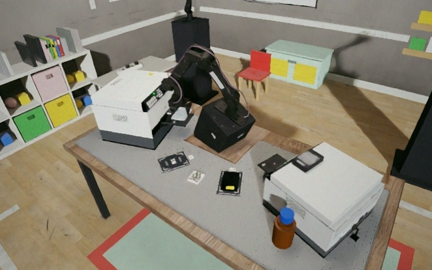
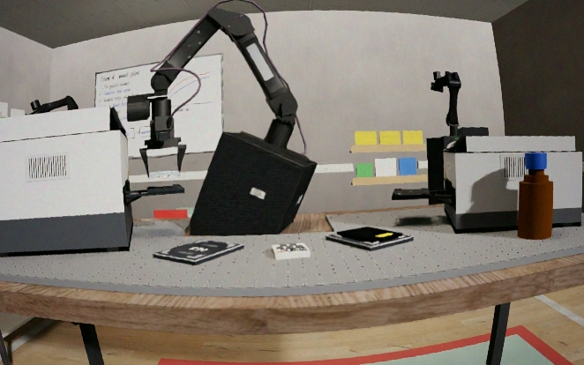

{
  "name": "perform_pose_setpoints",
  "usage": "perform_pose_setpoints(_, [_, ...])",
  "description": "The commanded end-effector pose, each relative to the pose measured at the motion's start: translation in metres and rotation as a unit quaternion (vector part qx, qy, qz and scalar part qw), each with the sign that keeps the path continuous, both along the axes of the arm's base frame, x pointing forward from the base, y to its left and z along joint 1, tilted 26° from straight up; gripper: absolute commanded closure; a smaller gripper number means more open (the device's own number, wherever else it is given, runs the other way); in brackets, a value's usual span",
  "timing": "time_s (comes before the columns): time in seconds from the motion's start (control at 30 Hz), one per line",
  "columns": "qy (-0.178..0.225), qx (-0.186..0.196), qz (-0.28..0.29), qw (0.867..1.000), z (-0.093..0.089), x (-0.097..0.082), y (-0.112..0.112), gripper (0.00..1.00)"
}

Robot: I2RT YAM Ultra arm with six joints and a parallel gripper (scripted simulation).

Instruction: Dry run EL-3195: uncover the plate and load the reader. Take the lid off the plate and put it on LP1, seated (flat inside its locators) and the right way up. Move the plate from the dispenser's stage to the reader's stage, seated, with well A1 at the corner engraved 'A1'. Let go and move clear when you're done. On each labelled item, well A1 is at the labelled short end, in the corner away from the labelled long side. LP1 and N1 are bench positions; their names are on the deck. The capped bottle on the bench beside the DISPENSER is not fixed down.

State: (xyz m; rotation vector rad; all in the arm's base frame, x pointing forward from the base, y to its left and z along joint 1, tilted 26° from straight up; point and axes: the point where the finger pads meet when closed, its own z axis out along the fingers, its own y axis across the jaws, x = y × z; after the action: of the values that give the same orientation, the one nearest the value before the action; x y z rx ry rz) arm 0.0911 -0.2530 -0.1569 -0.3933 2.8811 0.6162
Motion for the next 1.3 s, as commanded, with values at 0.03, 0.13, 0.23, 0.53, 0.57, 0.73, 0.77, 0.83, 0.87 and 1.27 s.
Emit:
perform_pose_setpoints(0.03, [-0.006, -0.002, -0.004, 1.000, -0.008, 0.006, 0.001, 0.14])
perform_pose_setpoints(0.13, [-0.005, 0.000, -0.006, 1.000, -0.012, 0.005, 0.004, 0.14])
perform_pose_setpoints(0.23, [-0.008, -0.010, -0.005, 1.000, -0.009, 0.007, 0.001, 0.14])
perform_pose_setpoints(0.53, [-0.005, -0.008, -0.004, 1.000, -0.016, 0.005, 0.002, 0.14])
perform_pose_setpoints(0.57, [-0.005, -0.008, -0.004, 1.000, -0.016, 0.005, 0.002, 0.14])
perform_pose_setpoints(0.73, [-0.005, -0.008, -0.004, 1.000, -0.015, 0.005, 0.002, 0.14])
perform_pose_setpoints(0.77, [-0.005, -0.008, -0.004, 1.000, -0.015, 0.005, 0.002, 0.14])
perform_pose_setpoints(0.83, [-0.005, -0.008, -0.004, 1.000, -0.015, 0.005, 0.002, 0.14])
perform_pose_setpoints(0.87, [-0.005, -0.008, -0.004, 1.000, -0.015, 0.005, 0.002, 0.14])
perform_pose_setpoints(1.27, [-0.004, -0.008, -0.004, 1.000, -0.014, 0.004, 0.003, 0.14])
